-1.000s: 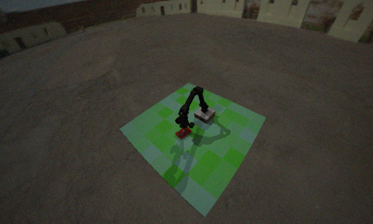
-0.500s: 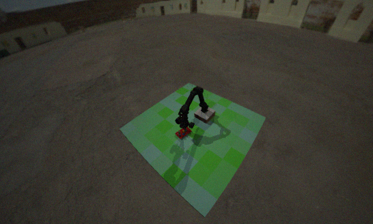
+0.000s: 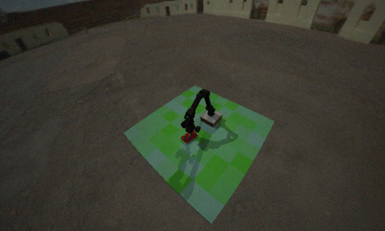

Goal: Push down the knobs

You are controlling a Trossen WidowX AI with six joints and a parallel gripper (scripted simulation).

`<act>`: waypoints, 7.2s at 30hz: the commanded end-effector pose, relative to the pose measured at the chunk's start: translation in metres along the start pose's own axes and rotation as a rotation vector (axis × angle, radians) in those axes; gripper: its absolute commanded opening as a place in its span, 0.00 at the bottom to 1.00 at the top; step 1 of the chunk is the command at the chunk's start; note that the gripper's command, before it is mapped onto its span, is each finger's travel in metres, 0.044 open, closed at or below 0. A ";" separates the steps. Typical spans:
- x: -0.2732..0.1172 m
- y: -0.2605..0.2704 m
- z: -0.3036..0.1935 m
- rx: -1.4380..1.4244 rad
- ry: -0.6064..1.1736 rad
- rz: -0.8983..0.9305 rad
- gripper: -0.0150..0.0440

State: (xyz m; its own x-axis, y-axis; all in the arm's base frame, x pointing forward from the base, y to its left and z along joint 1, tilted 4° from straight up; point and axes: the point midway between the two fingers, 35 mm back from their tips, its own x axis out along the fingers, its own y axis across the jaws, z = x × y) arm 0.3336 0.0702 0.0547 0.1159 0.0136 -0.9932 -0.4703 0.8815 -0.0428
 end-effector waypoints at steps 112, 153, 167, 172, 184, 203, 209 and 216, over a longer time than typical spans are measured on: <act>-0.076 -0.031 0.075 -2.025 0.013 -0.009 0.25; -0.040 -0.030 0.086 -2.422 0.008 0.003 0.25; -0.039 -0.030 0.086 -2.422 0.008 0.003 0.25; -0.038 -0.030 0.086 -2.422 0.008 0.003 0.25; -0.035 -0.030 0.086 -2.422 0.008 0.003 0.25; -0.034 -0.030 0.086 -2.422 0.008 0.003 0.25; -0.028 -0.030 0.086 -2.422 0.008 0.003 0.25; -0.028 -0.030 0.086 -2.422 0.008 0.003 0.25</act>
State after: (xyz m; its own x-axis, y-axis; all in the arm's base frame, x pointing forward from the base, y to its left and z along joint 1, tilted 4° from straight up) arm 0.4186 0.0828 0.0970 0.1163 0.0020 -0.9932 -0.2297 -0.9728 -0.0288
